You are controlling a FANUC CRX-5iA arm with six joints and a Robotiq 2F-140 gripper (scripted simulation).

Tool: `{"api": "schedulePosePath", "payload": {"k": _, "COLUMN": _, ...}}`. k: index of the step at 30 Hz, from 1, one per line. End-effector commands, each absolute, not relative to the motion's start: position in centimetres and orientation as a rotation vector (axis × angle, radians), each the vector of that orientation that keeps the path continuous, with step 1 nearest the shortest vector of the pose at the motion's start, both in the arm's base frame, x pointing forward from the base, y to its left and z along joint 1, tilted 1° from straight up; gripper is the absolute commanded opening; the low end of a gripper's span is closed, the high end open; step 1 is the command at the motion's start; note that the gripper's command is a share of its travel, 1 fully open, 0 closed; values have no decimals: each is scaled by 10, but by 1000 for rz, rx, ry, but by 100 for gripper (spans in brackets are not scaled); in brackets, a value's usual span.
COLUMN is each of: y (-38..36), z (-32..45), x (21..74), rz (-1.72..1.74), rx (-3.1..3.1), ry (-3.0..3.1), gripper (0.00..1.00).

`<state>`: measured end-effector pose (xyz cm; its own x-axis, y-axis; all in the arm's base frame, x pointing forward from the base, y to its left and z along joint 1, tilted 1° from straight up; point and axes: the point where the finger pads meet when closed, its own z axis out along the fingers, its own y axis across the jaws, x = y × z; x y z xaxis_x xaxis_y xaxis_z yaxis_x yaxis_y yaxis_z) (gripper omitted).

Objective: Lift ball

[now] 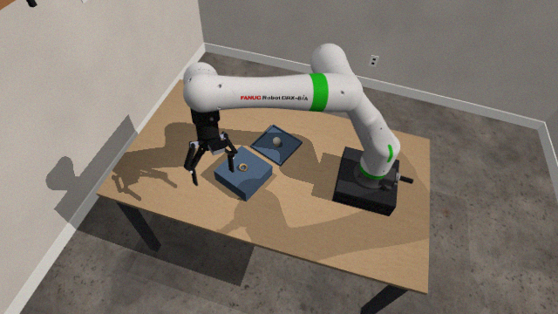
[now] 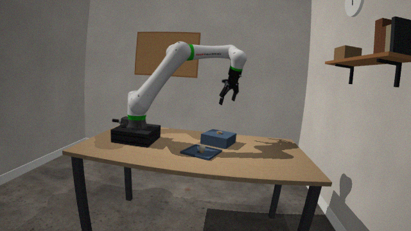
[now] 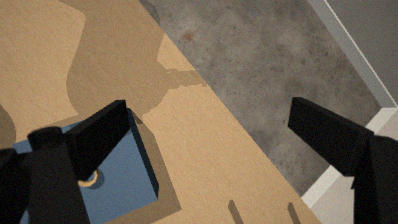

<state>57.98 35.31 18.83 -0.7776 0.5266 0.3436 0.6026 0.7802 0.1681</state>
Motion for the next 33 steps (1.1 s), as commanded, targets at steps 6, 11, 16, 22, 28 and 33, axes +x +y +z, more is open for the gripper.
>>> {"api": "schedulePosePath", "payload": {"k": 6, "y": 353, "z": 190, "x": 580, "rz": -393, "rx": -874, "ry": -2697, "gripper": 100}}
{"api": "schedulePosePath", "payload": {"k": 11, "y": 353, "z": 190, "x": 580, "rz": -393, "rx": -874, "ry": -2697, "gripper": 100}}
{"api": "schedulePosePath", "payload": {"k": 16, "y": 353, "z": 190, "x": 580, "rz": -393, "rx": -874, "ry": -2697, "gripper": 100}}
{"api": "schedulePosePath", "payload": {"k": 22, "y": 321, "z": 180, "x": 586, "rz": -362, "rx": -1024, "ry": -2666, "gripper": 100}}
{"api": "schedulePosePath", "payload": {"k": 28, "y": 261, "z": 162, "x": 591, "rz": -307, "rx": -1280, "ry": -2595, "gripper": 100}}
{"api": "schedulePosePath", "payload": {"k": 33, "y": 225, "z": 151, "x": 591, "rz": -273, "rx": -1432, "ry": -2543, "gripper": 100}}
